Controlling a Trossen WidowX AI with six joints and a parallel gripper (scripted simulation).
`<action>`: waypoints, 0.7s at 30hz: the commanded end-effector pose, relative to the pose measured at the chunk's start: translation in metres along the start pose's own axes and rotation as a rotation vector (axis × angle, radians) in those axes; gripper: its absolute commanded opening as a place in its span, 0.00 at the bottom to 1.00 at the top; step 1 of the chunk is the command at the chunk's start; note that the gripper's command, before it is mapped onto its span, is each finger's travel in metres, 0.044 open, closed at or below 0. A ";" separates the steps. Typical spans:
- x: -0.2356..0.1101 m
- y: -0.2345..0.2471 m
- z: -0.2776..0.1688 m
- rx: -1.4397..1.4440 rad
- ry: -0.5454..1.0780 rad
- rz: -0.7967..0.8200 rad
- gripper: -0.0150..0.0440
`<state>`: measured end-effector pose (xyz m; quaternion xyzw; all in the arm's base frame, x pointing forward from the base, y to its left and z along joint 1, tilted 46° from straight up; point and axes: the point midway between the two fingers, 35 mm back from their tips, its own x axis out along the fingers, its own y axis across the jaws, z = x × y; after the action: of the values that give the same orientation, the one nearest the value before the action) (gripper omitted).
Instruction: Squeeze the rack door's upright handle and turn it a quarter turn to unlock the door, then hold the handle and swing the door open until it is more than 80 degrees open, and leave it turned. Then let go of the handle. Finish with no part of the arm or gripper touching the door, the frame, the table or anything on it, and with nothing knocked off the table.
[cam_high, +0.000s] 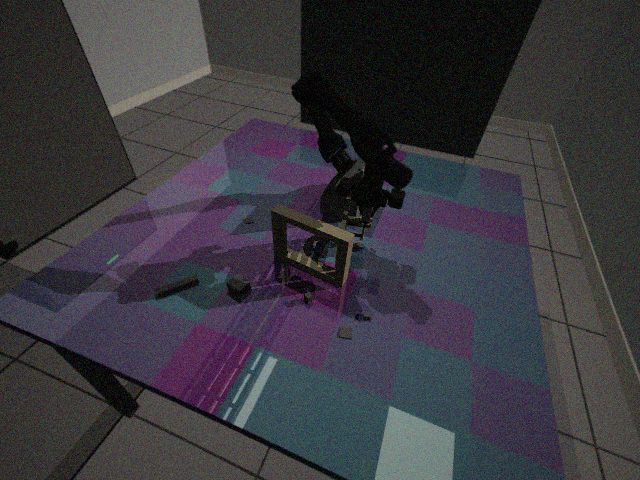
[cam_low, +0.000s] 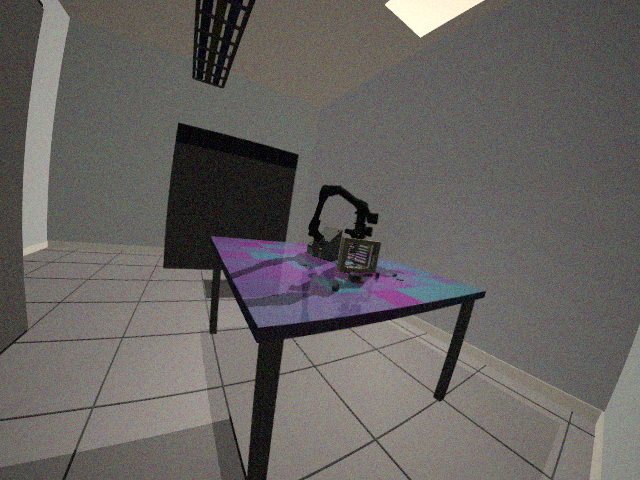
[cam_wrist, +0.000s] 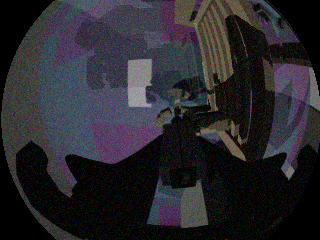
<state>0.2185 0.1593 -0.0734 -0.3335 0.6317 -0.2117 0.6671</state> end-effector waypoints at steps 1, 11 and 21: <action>0.000 0.008 0.003 0.078 0.000 0.002 0.30; -0.001 0.032 0.010 0.235 0.000 0.004 0.30; -0.001 0.048 0.017 0.345 0.000 0.005 0.30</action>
<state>0.2275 0.1946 -0.1063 -0.2228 0.5906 -0.3071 0.7122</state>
